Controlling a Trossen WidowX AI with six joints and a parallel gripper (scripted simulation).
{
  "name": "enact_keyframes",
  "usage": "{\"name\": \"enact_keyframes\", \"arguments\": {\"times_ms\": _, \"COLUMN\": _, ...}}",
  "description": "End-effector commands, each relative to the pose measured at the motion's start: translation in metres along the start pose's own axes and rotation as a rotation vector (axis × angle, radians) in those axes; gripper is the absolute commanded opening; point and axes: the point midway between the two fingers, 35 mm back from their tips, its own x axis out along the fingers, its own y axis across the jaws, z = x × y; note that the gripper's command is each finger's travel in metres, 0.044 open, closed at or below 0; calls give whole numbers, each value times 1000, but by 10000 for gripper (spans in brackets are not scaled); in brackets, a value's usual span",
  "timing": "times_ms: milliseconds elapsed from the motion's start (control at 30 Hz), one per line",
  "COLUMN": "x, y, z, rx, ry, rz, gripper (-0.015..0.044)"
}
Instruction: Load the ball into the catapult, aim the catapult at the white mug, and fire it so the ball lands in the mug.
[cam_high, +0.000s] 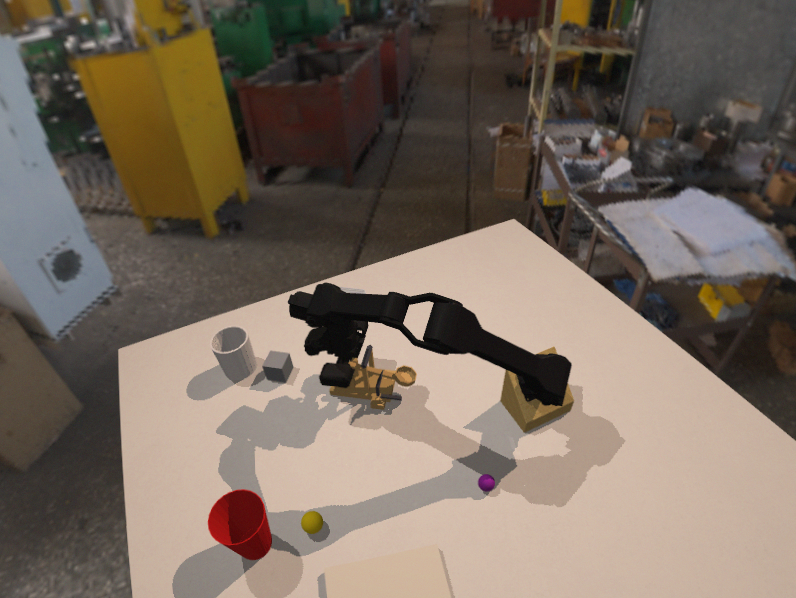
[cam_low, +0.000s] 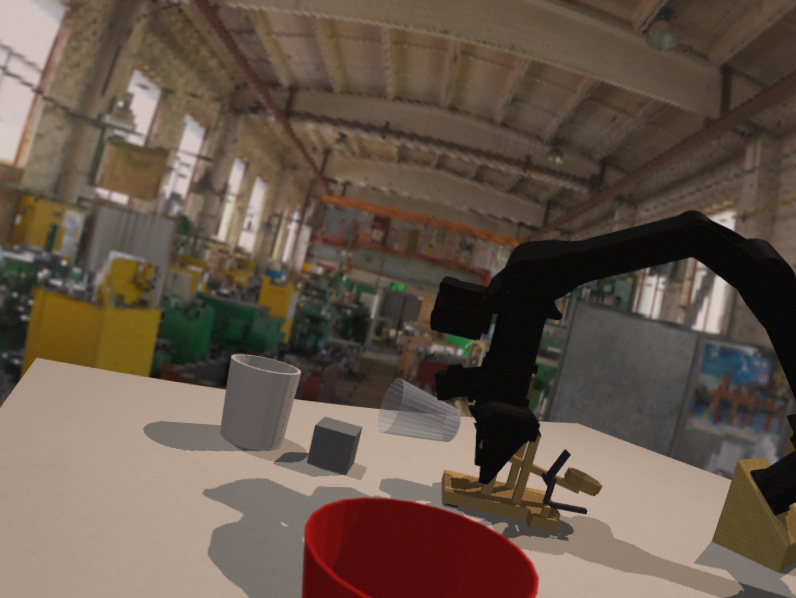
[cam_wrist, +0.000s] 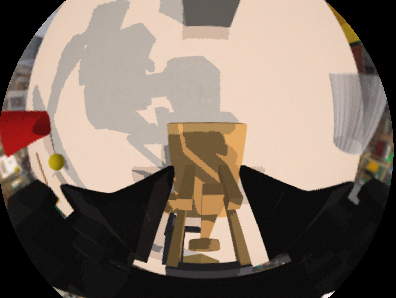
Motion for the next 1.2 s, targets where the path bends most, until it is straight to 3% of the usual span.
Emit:
{"name": "enact_keyframes", "arguments": {"times_ms": 0, "x": -9, "y": 0, "z": 2, "rx": -2, "ry": -1, "rz": -1, "gripper": 420}}
{"name": "enact_keyframes", "arguments": {"times_ms": 200, "x": -91, "y": -1, "z": 1, "rx": 1, "ry": -1, "rz": -4, "gripper": 440}}
{"name": "enact_keyframes", "arguments": {"times_ms": 267, "x": -100, "y": -1, "z": -1, "rx": 1, "ry": -1, "rz": -4, "gripper": 440}}
{"name": "enact_keyframes", "arguments": {"times_ms": 367, "x": -84, "y": -2, "z": 2, "rx": 8, "ry": -6, "rz": 2, "gripper": 440}}
{"name": "enact_keyframes", "arguments": {"times_ms": 667, "x": -94, "y": -2, "z": -2, "rx": 7, "ry": -8, "rz": 4, "gripper": 440}}
{"name": "enact_keyframes", "arguments": {"times_ms": 833, "x": -51, "y": -2, "z": -2, "rx": 7, "ry": -8, "rz": 5, "gripper": 440}}
{"name": "enact_keyframes", "arguments": {"times_ms": 1167, "x": -42, "y": -2, "z": -1, "rx": 6, "ry": -8, "rz": 6, "gripper": 440}}
